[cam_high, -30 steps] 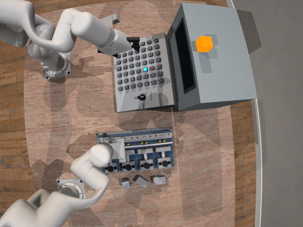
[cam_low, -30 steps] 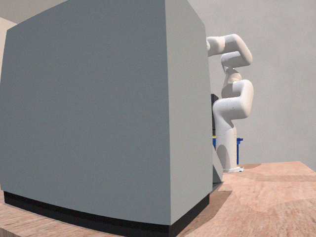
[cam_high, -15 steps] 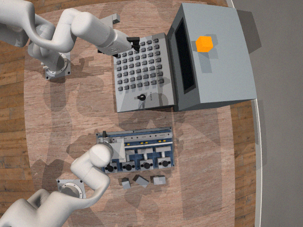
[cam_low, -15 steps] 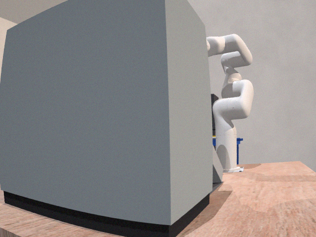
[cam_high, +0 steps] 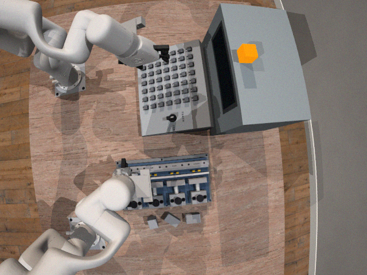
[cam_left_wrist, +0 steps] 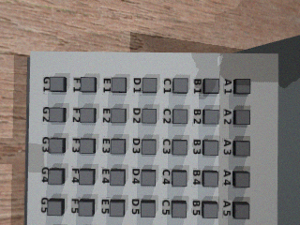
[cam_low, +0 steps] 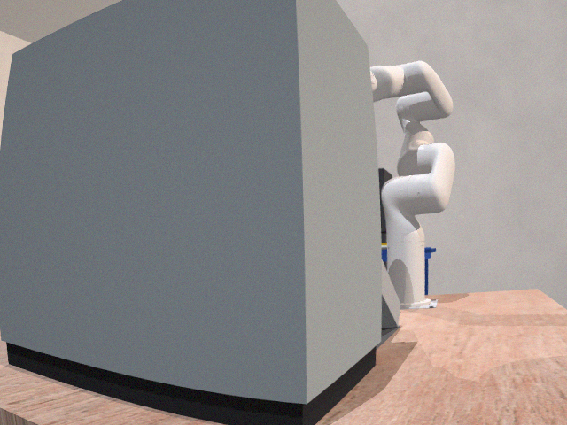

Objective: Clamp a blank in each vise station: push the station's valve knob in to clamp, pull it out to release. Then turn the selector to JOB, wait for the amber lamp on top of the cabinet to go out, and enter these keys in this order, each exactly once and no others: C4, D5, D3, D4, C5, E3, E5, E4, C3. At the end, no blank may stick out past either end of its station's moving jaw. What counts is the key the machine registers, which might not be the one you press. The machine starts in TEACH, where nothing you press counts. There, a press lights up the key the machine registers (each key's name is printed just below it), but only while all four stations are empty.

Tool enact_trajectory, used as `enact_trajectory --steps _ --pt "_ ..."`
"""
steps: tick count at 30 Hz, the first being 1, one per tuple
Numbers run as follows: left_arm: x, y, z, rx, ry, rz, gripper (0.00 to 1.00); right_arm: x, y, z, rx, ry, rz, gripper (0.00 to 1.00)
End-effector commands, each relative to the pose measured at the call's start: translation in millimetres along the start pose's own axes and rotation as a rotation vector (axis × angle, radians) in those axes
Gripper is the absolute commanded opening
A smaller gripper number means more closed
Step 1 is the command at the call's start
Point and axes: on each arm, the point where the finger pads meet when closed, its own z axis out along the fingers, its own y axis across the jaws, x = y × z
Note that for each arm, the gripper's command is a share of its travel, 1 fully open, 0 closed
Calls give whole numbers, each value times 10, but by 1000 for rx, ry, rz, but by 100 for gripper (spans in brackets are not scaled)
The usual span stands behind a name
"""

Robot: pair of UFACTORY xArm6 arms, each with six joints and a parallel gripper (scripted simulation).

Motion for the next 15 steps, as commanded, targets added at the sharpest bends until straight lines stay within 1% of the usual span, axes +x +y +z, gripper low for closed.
enact_trajectory --steps 1,9,11,13,15 --pt "-3 18 -16 -5 -1 -1 100 -15 15 -335 -11 -11 0 69" --pt "-3 18 -16 -5 -1 -1 100 -14 17 -335 -11 -11 1 69" --pt "-3 18 -16 -5 -1 -1 100 7 48 -336 -11 -11 25 69" --pt "-3 18 -16 -5 -1 -1 100 73 149 -338 -12 -10 100 69" --pt "-3 18 -16 -5 -1 -1 100 186 341 -342 -13 -9 242 69"
